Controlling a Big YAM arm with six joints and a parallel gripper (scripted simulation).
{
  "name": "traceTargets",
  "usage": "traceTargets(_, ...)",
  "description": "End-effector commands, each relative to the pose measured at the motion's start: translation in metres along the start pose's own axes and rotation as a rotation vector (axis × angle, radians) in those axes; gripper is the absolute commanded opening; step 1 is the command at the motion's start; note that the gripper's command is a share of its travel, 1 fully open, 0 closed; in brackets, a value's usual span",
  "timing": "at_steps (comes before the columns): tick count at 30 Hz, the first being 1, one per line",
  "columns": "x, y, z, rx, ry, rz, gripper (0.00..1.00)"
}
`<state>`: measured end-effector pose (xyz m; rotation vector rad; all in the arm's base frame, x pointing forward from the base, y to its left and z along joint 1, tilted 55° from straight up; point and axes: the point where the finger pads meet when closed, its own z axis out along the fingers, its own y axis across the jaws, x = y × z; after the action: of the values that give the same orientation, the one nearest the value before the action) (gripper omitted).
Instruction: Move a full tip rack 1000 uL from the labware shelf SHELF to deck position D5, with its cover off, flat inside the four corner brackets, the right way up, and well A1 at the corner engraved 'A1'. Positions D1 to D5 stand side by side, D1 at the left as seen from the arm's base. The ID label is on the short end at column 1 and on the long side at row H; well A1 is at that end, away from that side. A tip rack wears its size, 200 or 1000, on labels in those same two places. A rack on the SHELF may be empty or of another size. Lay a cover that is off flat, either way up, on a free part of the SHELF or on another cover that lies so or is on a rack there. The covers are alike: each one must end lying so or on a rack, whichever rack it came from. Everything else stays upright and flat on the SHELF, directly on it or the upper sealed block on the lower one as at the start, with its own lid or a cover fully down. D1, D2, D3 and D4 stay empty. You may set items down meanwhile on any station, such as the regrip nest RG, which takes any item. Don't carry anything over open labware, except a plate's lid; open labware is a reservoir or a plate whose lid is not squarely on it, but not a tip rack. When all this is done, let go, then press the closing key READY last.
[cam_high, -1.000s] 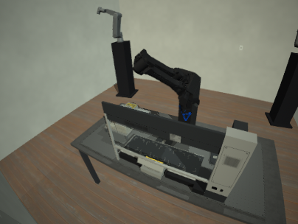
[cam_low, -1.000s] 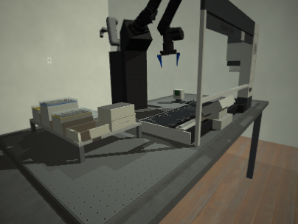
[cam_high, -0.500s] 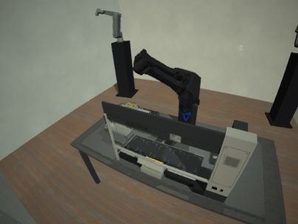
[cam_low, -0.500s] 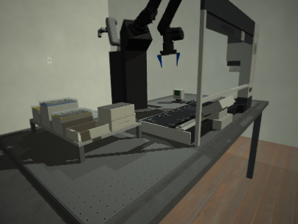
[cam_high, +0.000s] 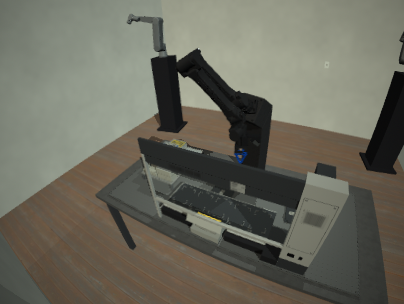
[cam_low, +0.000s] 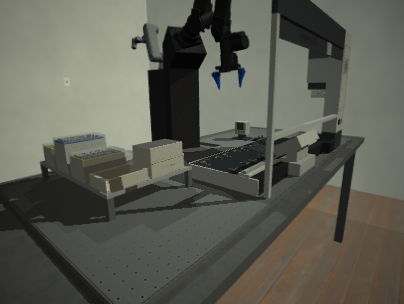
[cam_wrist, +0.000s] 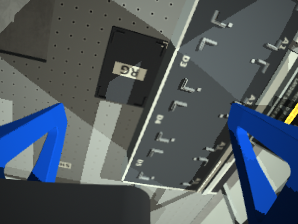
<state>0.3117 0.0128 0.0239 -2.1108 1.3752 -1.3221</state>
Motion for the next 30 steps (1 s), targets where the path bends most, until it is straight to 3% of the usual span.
traceTargets(1,0.017,0.0,-0.002,-0.016,0.015,0.086,1.0)
traceTargets(11,0.055,-0.008,-0.007,-0.016,0.024,0.246,1.0)
traceTargets(16,0.042,0.003,-0.008,-0.046,0.004,0.319,1.0)
traceTargets(30,0.045,-0.005,-0.006,-0.038,0.019,0.564,1.0)
